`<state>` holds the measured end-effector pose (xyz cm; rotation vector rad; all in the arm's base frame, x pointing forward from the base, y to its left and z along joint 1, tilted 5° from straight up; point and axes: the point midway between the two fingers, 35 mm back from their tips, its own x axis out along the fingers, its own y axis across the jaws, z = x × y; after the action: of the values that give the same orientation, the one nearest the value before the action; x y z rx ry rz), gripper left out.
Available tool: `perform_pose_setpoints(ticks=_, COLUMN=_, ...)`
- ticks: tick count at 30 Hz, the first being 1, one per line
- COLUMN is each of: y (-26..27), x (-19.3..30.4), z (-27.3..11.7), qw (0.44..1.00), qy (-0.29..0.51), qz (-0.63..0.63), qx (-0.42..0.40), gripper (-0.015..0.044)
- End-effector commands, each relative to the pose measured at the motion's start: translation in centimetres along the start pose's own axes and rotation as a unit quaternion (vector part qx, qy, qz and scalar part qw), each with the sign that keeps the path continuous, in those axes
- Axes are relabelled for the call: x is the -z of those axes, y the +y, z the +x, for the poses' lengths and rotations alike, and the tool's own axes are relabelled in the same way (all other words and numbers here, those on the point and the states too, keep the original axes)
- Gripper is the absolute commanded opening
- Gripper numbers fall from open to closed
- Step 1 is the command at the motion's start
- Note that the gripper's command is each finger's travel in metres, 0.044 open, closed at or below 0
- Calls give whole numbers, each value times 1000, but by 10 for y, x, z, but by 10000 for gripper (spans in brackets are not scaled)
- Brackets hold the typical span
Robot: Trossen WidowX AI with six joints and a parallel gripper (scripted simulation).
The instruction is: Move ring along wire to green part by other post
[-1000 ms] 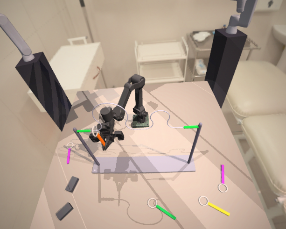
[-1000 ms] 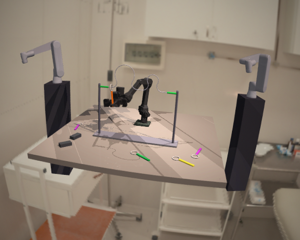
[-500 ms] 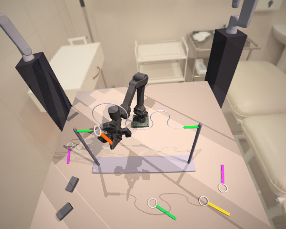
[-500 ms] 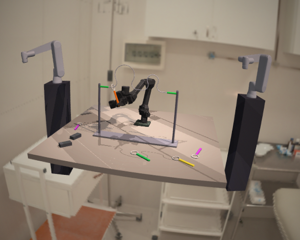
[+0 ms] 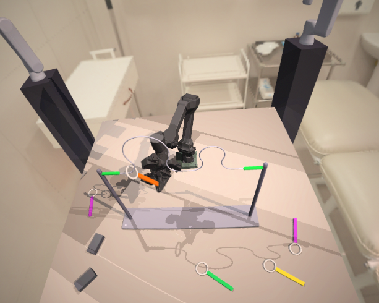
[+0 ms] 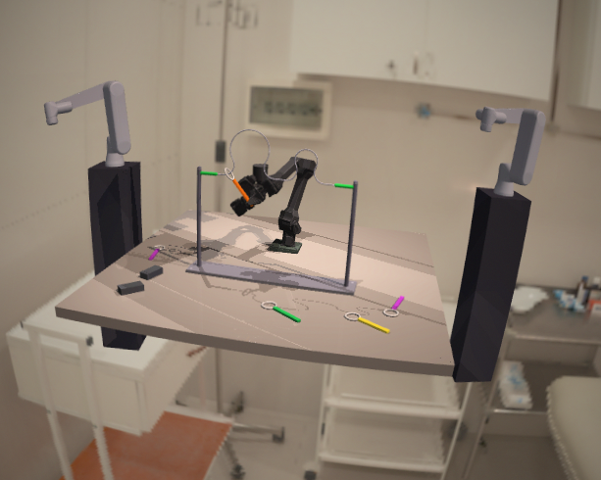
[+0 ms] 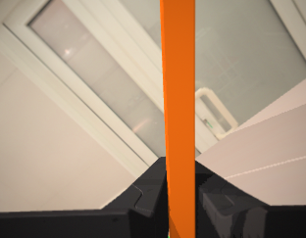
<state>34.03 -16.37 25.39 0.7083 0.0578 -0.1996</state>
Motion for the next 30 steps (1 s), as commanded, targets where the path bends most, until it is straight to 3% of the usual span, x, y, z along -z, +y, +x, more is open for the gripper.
perform_pose_setpoints(ticks=1, y=12, x=-3, z=-6, qw=999, qy=16, qz=27, qx=-6, gripper=-150)
perform_pose_setpoints(ticks=17, y=57, x=-16, z=-33, qw=978, qy=121, qz=166, qx=-35, gripper=-150)
perform_pose_setpoints(ticks=30, y=92, x=-45, z=-58, qw=927, qy=209, qz=298, qx=-89, gripper=-150)
